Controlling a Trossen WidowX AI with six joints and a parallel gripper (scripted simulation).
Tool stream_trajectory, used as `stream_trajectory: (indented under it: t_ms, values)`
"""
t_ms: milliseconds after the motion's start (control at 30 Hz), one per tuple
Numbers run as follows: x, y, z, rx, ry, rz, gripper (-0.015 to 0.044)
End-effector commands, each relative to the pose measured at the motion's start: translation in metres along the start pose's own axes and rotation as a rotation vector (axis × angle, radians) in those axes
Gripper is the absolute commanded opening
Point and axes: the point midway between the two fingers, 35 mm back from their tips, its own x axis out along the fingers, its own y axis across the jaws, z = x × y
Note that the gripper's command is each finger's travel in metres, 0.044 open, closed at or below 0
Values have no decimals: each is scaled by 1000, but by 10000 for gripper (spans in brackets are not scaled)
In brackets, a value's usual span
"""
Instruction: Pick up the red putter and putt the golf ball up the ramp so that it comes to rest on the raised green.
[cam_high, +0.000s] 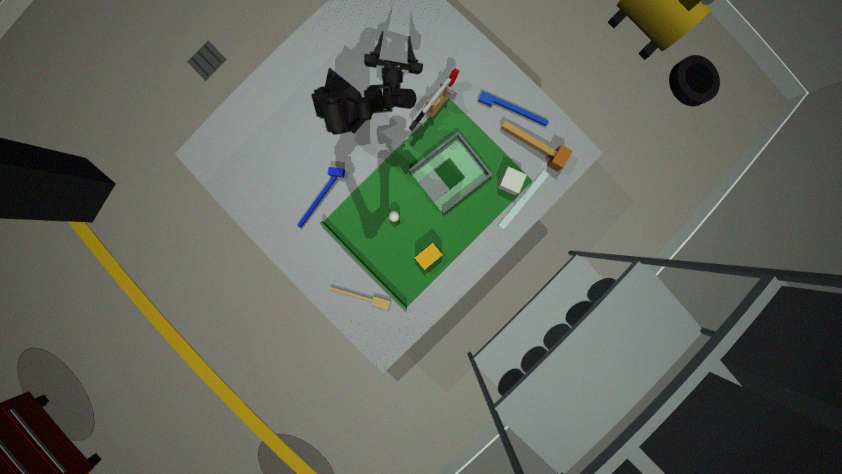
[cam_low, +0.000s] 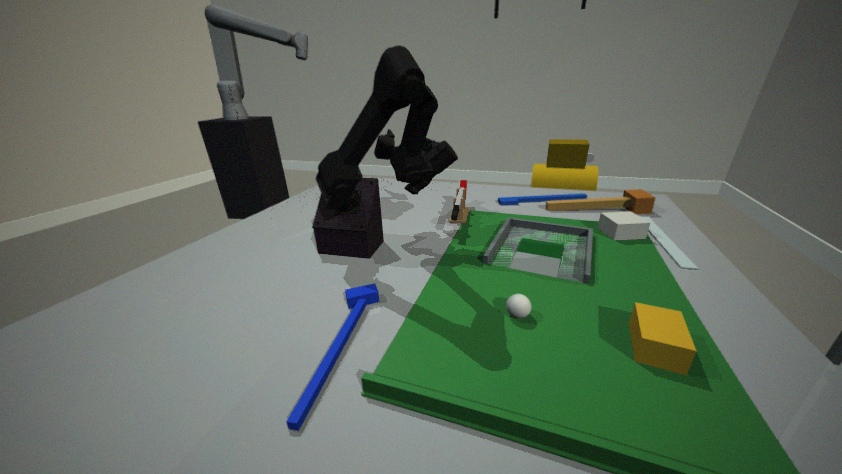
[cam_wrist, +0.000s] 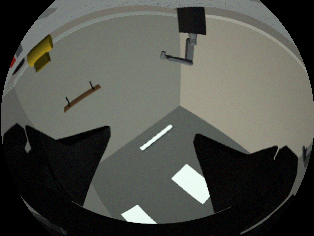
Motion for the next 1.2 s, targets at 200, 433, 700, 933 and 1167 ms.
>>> stream_trajectory:
  t_ms: [200,433,700,933,1167]
  values:
    - [-3,47,11,-459,-225,156,440]
    - [-25,91,22,-1023,-636,135,440]
    - [-60,116,25,-1458,-1042,-149,440]
    - [-86,121,22,-1684,-1256,-471,440]
    - [-121,124,12,-1838,-1390,-871,440]
